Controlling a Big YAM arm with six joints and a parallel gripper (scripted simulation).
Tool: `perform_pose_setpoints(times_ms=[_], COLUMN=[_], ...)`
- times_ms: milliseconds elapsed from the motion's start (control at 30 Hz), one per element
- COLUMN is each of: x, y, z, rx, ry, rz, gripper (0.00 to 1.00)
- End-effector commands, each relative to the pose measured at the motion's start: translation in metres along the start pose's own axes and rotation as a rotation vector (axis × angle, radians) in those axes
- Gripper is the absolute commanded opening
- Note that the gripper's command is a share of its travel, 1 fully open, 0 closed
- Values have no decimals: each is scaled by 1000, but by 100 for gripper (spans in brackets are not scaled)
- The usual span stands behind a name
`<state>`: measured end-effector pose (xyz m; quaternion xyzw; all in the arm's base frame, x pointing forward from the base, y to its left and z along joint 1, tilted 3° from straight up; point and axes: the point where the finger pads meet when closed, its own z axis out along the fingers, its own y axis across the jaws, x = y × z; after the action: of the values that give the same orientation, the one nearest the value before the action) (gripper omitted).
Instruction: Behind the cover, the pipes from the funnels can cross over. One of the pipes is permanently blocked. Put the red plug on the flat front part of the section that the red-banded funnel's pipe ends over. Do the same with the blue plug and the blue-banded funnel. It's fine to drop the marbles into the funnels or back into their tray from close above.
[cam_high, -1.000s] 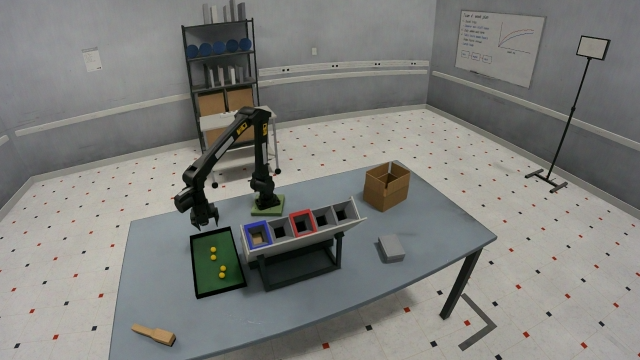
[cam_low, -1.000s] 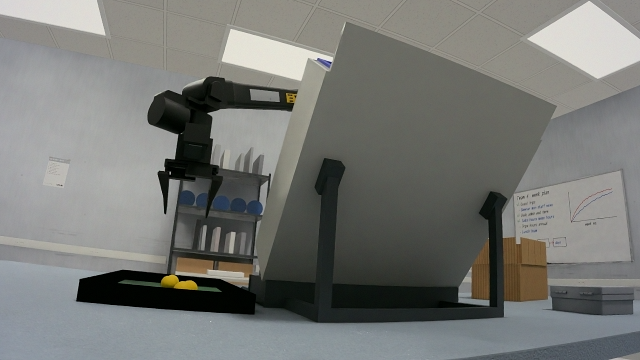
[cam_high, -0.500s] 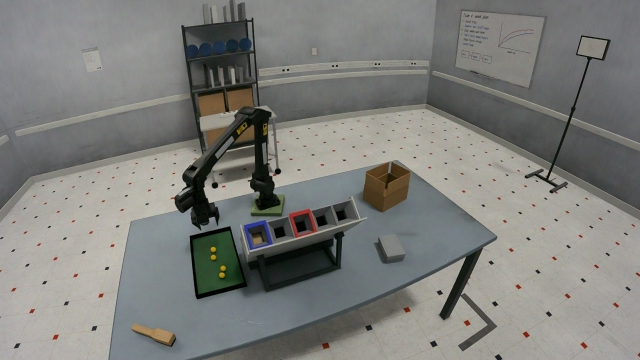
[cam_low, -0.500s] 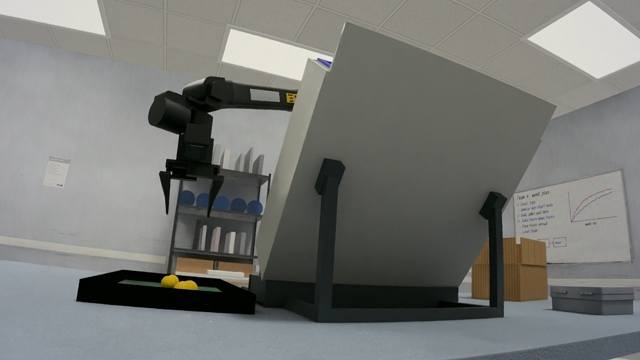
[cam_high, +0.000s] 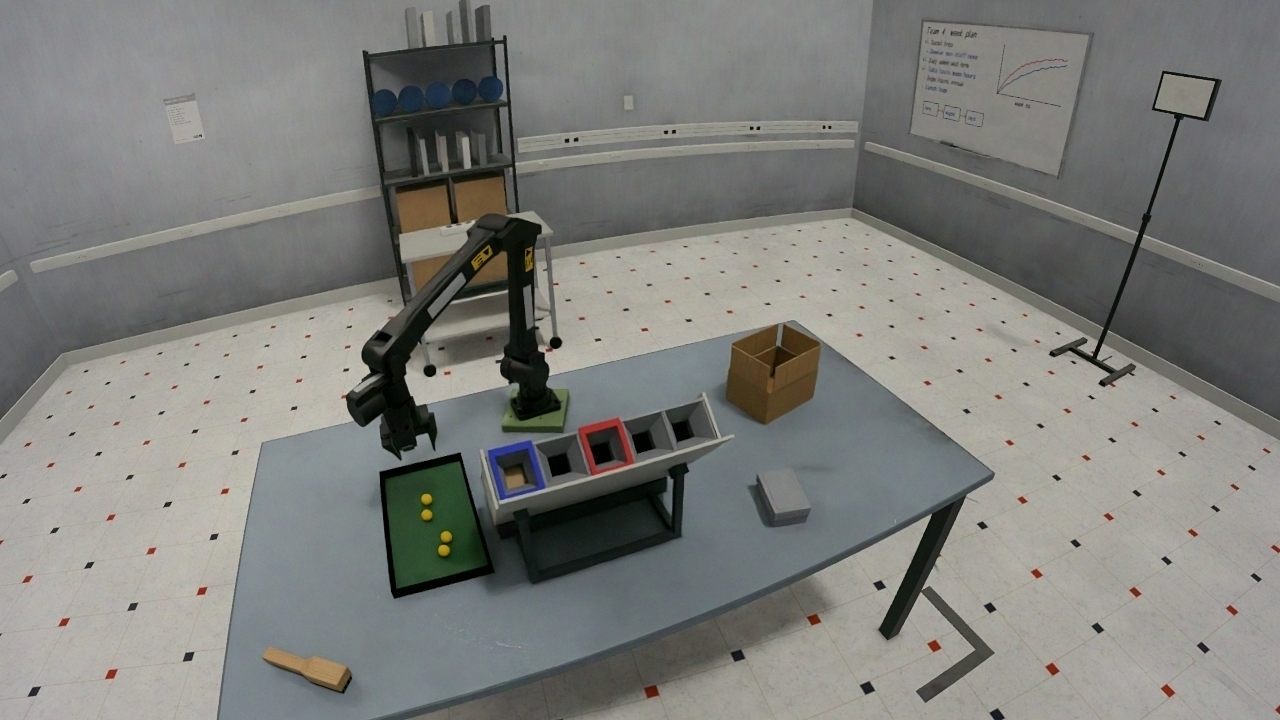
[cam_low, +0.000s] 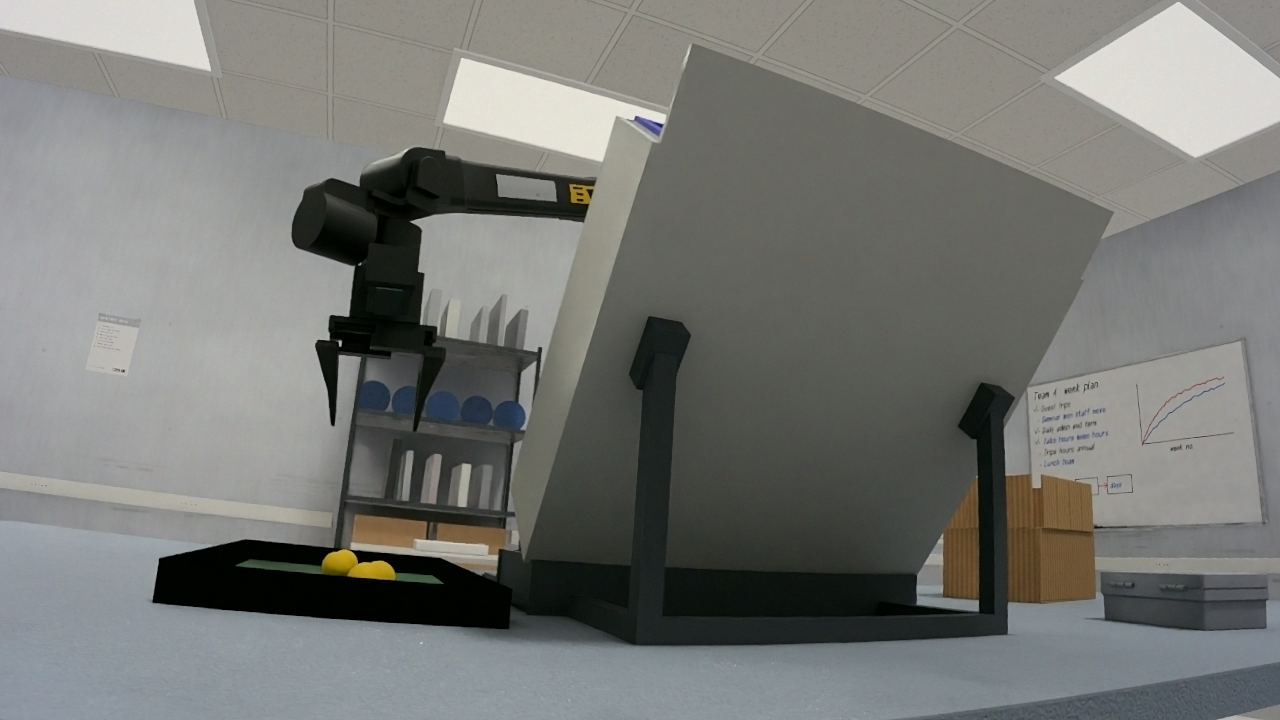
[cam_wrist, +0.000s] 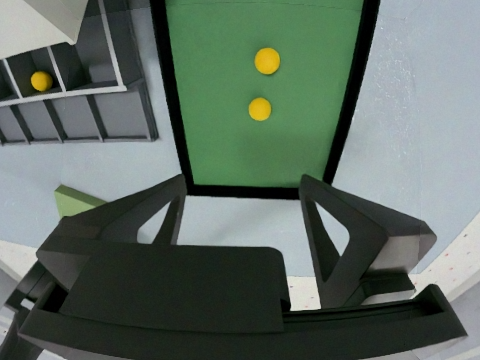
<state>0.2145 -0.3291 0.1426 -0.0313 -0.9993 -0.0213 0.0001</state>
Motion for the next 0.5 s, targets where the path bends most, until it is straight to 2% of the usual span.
perform_pose_setpoints(times_ms=[0, 133, 467], x=[-11, -11, -13], y=[-20, -21, -24], z=[-19, -20, -21], rx=[31, 30, 59], ry=[-24, -23, -43], rz=[-3, -4, -7], gripper=[80, 80, 80])
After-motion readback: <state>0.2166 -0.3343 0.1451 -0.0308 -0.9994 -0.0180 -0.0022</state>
